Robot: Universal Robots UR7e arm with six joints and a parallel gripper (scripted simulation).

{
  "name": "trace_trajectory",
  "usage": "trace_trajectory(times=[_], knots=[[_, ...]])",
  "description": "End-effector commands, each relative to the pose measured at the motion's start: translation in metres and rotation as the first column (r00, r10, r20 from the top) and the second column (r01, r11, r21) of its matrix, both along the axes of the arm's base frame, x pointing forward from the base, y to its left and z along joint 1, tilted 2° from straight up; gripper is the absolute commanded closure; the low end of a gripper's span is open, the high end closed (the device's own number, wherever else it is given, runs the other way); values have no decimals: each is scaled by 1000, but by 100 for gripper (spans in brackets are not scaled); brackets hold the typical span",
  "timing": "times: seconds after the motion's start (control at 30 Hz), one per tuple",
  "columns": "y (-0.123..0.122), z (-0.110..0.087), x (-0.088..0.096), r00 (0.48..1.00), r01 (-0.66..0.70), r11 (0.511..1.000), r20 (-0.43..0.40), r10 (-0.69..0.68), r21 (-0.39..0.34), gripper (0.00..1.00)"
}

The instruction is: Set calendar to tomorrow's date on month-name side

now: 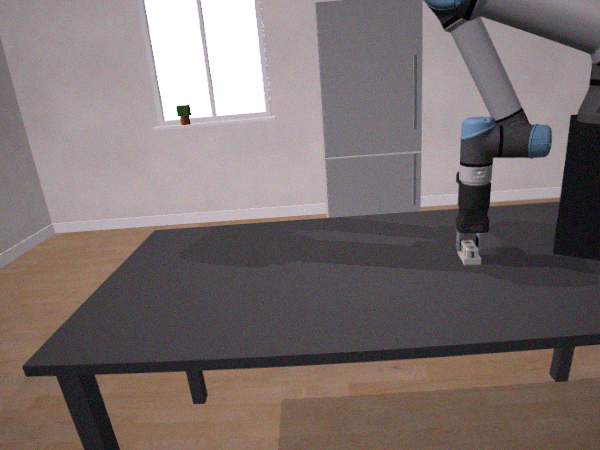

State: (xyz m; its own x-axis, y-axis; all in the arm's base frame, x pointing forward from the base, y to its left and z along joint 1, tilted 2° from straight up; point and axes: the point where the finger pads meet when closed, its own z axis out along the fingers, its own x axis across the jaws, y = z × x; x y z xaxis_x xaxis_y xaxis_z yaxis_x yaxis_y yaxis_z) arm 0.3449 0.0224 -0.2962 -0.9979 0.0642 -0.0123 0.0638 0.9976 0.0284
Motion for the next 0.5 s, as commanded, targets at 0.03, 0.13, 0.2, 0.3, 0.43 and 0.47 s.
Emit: trace_trajectory(times=[0.03, 0.13, 0.2, 0.3, 0.43, 0.47], knots=[[0, 0, 0, 1000, 0, 1000, 1, 0, 0, 13], [0, 0, 0, 1000, 0, 1000, 1, 0, 0, 13], [0, 0, 0, 1000, 0, 1000, 1, 0, 0, 13], [0, 0, 0, 1000, 0, 1000, 1, 0, 0, 43], [0, 0, 0, 1000, 0, 1000, 1, 0, 0, 43], [0, 0, 0, 1000, 0, 1000, 1, 0, 0, 43]])
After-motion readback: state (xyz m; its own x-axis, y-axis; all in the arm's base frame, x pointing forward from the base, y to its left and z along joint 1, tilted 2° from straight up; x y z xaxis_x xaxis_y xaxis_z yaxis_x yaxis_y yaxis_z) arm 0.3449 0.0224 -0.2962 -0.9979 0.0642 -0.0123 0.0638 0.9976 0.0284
